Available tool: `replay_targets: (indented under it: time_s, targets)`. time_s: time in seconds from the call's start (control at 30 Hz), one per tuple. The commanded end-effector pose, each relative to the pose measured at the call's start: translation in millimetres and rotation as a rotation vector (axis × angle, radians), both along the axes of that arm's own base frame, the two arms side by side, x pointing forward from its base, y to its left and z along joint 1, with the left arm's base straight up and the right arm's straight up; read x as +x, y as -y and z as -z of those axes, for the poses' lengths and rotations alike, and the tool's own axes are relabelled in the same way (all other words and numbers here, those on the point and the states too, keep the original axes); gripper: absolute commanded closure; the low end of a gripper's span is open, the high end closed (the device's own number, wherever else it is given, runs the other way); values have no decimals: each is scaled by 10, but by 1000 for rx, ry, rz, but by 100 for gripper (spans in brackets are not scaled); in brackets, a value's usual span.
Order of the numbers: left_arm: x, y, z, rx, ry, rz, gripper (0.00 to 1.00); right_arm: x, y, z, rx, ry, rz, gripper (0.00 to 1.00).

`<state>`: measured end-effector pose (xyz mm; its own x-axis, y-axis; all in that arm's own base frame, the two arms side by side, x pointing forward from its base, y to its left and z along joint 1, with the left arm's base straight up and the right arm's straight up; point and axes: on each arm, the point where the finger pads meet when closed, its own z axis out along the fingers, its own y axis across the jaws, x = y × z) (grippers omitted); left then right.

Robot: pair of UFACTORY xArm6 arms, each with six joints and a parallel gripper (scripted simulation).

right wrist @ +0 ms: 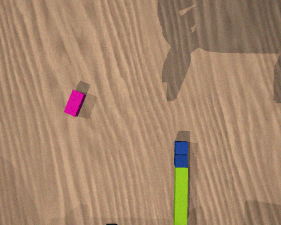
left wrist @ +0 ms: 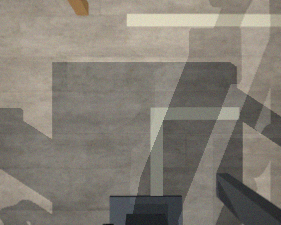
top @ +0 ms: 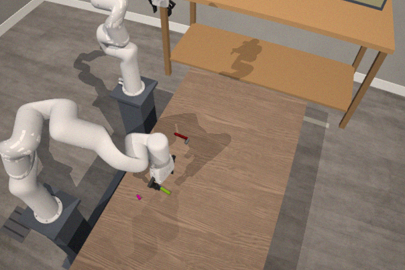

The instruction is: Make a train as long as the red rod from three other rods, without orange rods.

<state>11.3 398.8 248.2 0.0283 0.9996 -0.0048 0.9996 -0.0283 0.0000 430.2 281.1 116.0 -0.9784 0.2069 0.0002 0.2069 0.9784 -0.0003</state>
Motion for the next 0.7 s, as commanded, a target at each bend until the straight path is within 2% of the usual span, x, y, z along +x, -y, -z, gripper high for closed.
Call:
replay_targets:
  time_s: [0.0,0.4,0.53,0.67]
  targets:
    - [0,-11,-18,5,0,0,0,15,-10,-25,3,5,0,0]
    - [0,-11,-18,5,0,0,0,15,-10,-41,3,5,0,0]
    - [0,-11,-18,5,0,0,0,15,-10,-129,3,5,0,0]
    - [0,-11,-18,5,0,0,0,14,-9,-296,3,5,0,0]
